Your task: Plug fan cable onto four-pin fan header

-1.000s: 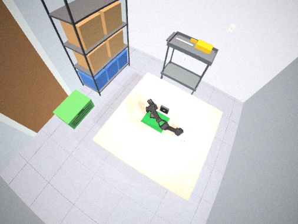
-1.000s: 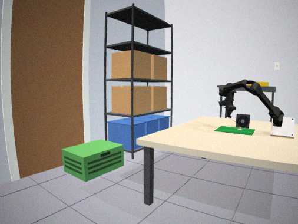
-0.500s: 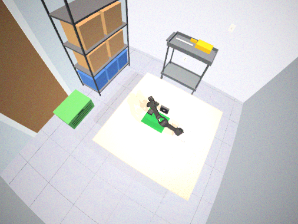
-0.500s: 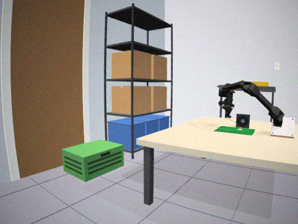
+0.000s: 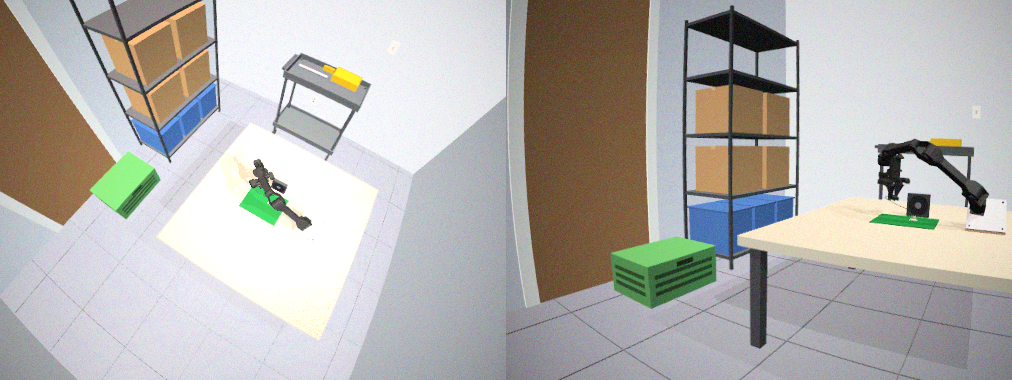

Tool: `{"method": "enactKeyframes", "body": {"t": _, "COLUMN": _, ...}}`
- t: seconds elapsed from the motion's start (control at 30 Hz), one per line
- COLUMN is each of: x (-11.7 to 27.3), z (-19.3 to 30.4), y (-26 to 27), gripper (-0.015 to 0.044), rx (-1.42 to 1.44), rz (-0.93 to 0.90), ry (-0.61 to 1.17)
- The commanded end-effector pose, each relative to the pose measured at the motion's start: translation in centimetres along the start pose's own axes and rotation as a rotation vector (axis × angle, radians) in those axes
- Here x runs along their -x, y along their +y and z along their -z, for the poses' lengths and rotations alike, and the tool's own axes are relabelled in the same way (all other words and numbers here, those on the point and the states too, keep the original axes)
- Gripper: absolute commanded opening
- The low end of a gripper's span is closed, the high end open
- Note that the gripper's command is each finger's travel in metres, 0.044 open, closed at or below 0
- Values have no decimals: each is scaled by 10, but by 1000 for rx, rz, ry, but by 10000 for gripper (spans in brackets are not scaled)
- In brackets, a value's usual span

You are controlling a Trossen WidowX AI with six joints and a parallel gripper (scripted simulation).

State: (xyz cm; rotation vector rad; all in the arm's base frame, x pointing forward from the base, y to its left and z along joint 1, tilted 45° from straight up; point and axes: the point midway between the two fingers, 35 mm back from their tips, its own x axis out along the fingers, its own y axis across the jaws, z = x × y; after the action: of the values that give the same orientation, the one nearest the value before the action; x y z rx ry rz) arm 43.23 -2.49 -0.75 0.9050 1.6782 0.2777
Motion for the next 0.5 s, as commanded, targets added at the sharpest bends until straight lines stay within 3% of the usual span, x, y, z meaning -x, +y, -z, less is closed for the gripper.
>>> {"method": "enactKeyframes", "body": {"t": 0.0, "x": -1, "z": -6, "y": -9, "gripper": 0, "rx": -139, "rz": 2, "ry": 6}}
{"method": "enactKeyframes", "body": {"t": 0.17, "x": -4, "z": -11, "y": -17, "gripper": 0, "rx": -287, "rz": 4, "ry": 16}}
{"method": "enactKeyframes", "body": {"t": 0.47, "x": -8, "z": -13, "y": -19, "gripper": 0, "rx": -287, "rz": 29, "ry": 0}}
